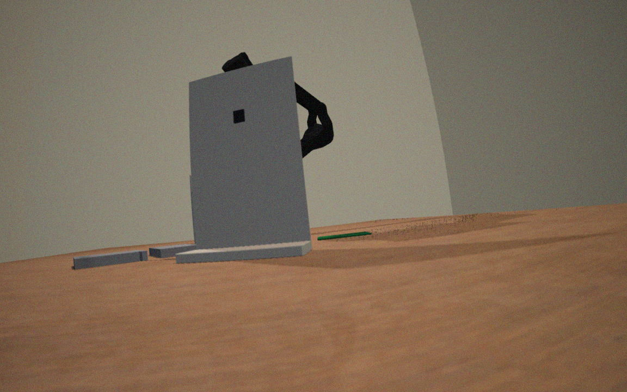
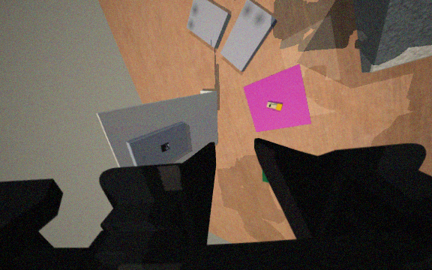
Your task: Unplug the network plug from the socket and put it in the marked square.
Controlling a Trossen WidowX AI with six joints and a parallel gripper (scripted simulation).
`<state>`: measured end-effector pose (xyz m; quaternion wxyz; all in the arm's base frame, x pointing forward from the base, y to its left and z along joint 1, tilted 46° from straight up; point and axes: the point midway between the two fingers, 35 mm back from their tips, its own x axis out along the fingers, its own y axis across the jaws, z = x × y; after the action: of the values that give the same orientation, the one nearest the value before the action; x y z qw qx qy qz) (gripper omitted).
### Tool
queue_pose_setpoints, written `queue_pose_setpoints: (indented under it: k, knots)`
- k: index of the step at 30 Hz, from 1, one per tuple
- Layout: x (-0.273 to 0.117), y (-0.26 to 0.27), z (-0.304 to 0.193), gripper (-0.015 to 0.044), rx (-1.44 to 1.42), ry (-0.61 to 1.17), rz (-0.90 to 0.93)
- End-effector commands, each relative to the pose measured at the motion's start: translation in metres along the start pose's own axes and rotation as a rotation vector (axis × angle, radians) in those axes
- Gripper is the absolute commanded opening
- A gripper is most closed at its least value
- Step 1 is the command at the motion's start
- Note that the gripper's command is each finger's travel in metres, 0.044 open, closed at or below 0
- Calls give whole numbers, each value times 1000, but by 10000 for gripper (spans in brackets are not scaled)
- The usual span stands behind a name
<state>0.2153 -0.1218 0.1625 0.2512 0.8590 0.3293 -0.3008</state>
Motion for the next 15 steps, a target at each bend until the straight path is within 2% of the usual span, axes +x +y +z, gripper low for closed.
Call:
queue_pose_setpoints:
  k: [1,9,15]
  knots:
    - [-3,3,-1,235,-8,4,6]
    - [-3,3,-1,440,-8,4,6]
    - [-3,3,-1,440,-8,4,6]
